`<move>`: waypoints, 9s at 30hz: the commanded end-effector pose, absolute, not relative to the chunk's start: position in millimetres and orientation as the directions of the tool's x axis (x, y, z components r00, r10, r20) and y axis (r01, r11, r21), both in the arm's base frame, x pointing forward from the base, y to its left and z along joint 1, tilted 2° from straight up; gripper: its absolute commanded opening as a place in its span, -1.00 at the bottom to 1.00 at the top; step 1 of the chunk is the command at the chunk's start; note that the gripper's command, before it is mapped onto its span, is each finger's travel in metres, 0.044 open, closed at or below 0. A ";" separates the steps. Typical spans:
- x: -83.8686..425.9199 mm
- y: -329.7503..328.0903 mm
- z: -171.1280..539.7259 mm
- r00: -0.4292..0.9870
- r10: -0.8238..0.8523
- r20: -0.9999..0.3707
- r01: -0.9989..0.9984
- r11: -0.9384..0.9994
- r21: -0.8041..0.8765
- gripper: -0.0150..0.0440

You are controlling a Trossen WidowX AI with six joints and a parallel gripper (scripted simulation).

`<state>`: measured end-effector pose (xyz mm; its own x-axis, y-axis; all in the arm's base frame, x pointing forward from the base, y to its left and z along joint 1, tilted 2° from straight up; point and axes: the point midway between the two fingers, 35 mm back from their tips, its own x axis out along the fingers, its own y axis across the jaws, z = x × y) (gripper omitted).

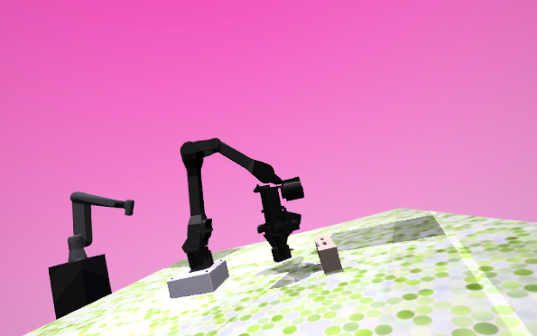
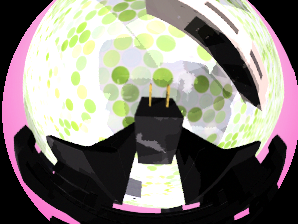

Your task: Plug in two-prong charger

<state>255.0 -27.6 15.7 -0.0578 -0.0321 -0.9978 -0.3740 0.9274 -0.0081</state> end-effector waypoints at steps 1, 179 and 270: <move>255.3 -35.5 11.6 -0.065 -0.024 -0.998 -0.293 0.956 -0.004 -0.49; 330.7 -91.8 -2.0 -0.067 -0.001 -0.998 0.150 0.989 -0.011 -0.49; 327.4 -91.4 -2.4 -0.091 0.003 -0.996 0.149 0.989 -0.010 1.00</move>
<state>328.8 -91.5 -2.3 -0.0922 0.0033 -0.9957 0.1486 0.9888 -0.0104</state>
